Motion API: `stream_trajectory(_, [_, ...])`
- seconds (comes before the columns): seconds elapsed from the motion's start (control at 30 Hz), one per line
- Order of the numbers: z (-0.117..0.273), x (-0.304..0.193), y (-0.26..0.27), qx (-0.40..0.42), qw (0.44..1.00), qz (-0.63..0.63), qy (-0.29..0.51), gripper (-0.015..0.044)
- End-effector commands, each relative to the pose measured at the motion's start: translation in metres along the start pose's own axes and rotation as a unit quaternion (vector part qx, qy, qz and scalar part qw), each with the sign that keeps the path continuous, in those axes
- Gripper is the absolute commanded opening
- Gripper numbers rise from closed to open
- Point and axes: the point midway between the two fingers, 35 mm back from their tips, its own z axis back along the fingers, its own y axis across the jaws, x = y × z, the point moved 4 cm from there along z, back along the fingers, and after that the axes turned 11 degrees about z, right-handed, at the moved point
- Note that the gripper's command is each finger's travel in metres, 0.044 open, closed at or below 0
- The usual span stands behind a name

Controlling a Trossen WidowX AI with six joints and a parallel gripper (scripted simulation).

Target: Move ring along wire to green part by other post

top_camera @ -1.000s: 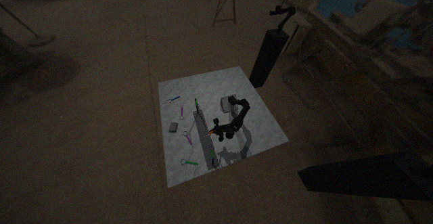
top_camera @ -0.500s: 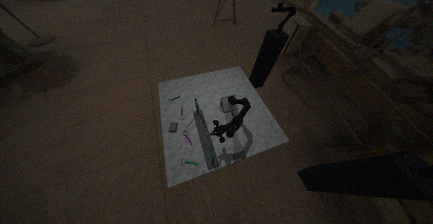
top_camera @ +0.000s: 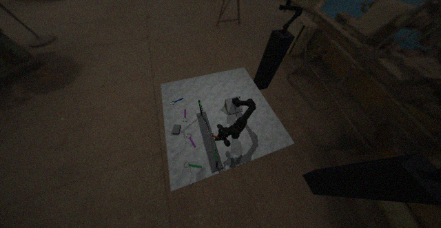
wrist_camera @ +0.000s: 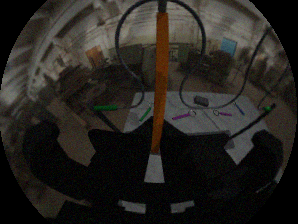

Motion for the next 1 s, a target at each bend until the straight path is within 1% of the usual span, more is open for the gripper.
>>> stream_trajectory(0.0, [0.001,0.001,0.004,0.025,0.999,-0.041,-0.007,-0.0150])
stream_trajectory(0.47, [0.001,0.006,0.017,0.099,0.980,-0.172,-0.029,-0.0150])
stream_trajectory(0.97, [0.004,0.014,0.028,0.175,0.934,-0.308,-0.053,-0.0150])
